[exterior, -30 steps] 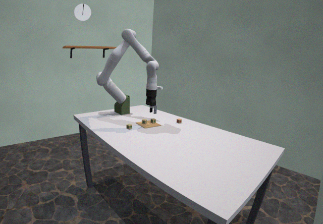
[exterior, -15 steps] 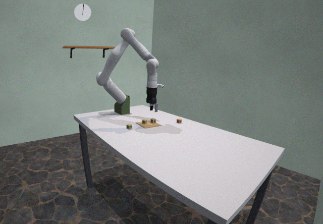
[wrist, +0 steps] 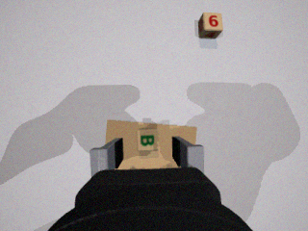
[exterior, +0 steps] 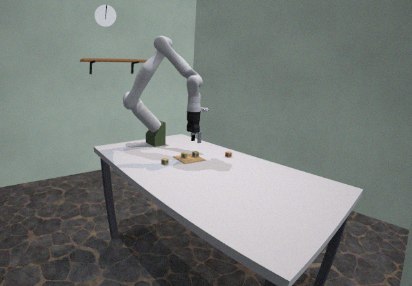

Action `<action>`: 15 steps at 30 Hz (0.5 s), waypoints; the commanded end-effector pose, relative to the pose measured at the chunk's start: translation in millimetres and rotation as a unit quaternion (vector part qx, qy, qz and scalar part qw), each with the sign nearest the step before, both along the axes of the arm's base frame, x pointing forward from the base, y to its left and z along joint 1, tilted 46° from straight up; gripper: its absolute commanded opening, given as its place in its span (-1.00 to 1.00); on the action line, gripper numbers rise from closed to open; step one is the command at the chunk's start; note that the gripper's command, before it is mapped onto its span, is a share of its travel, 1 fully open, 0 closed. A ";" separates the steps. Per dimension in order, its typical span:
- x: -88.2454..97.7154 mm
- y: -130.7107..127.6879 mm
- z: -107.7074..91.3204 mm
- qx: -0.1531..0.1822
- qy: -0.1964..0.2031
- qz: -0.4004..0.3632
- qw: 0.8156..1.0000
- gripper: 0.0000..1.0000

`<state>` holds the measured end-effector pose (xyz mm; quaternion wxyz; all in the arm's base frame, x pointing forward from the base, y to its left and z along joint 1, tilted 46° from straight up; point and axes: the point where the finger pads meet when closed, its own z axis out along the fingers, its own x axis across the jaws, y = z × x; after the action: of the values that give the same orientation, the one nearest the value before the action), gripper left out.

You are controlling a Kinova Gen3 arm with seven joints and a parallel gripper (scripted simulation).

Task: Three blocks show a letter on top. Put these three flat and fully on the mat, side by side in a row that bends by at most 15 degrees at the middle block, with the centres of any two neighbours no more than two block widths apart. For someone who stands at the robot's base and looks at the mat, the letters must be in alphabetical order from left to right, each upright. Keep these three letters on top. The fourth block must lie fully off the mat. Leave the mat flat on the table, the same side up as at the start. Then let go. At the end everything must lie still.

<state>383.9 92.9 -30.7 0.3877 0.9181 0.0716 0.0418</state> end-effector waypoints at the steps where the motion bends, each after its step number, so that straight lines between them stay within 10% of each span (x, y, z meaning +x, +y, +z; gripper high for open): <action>1: 0.2 0.9 0.2 0.001 0.000 0.001 1.000 1.00; 15: -7.9 -4.9 0.2 -0.012 0.058 0.046 0.997 1.00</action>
<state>376.8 88.8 -31.0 0.3934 0.9101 0.1296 0.0113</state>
